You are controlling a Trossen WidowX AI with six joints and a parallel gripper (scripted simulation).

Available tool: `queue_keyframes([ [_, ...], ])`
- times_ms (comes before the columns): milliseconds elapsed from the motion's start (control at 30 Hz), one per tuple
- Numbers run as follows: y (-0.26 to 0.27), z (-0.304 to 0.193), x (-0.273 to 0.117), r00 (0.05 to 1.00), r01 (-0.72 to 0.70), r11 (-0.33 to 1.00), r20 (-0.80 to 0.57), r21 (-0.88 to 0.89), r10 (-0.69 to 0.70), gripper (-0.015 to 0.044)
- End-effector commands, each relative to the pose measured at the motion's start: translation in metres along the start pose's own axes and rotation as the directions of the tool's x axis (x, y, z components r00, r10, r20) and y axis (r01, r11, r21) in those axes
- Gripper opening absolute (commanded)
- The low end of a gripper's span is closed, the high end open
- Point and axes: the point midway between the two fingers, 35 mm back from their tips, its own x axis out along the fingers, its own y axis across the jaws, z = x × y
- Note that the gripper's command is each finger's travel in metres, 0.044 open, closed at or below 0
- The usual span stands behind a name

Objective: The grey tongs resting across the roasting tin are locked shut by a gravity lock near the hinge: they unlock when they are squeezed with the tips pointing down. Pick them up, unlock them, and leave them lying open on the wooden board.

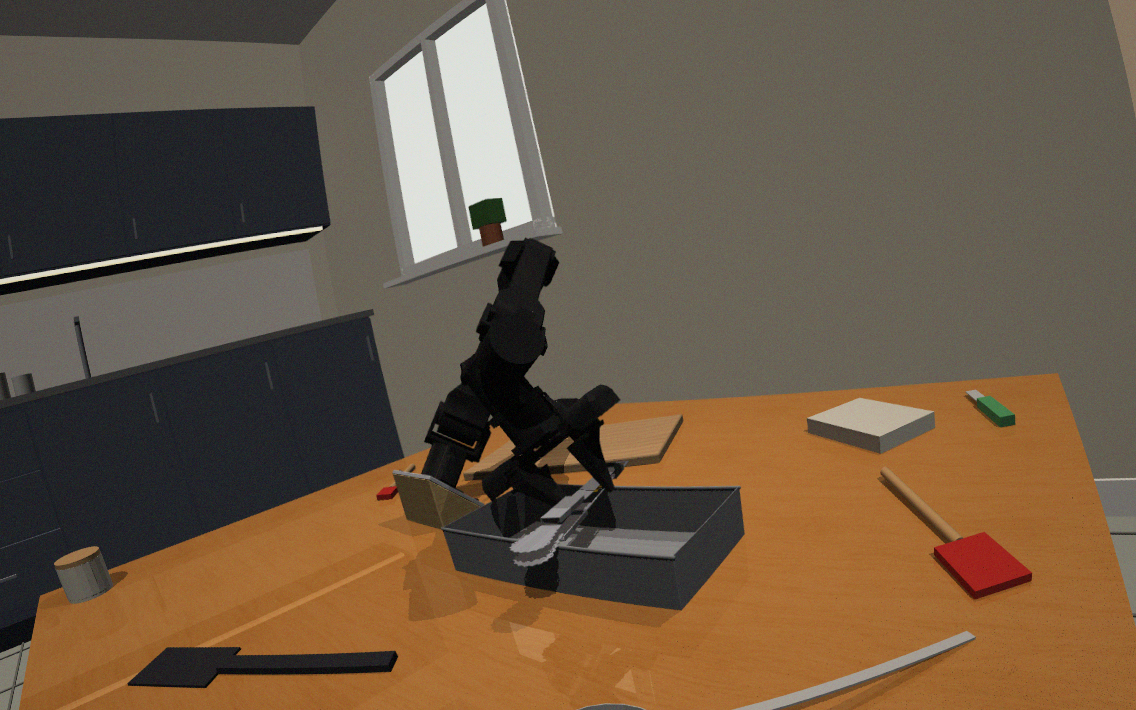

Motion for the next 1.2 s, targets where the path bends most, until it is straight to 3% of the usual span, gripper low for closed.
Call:
queue_keyframes([
  [0,0.001,0.001,0.006,1.000,-0.002,1.000,0.005,0.008,0.002,0.0260],
  [467,0.001,0.006,0.027,1.000,0.007,1.000,0.014,0.009,-0.007,0.0260],
  [633,-0.001,0.005,0.023,1.000,0.009,1.000,0.012,0.001,-0.009,0.0129],
  [1033,-0.001,0.005,0.023,1.000,0.009,1.000,0.012,0.001,-0.009,0.0049],
  [1167,-0.001,0.005,0.023,1.000,0.009,1.000,0.012,0.001,-0.009,-0.0056],
])
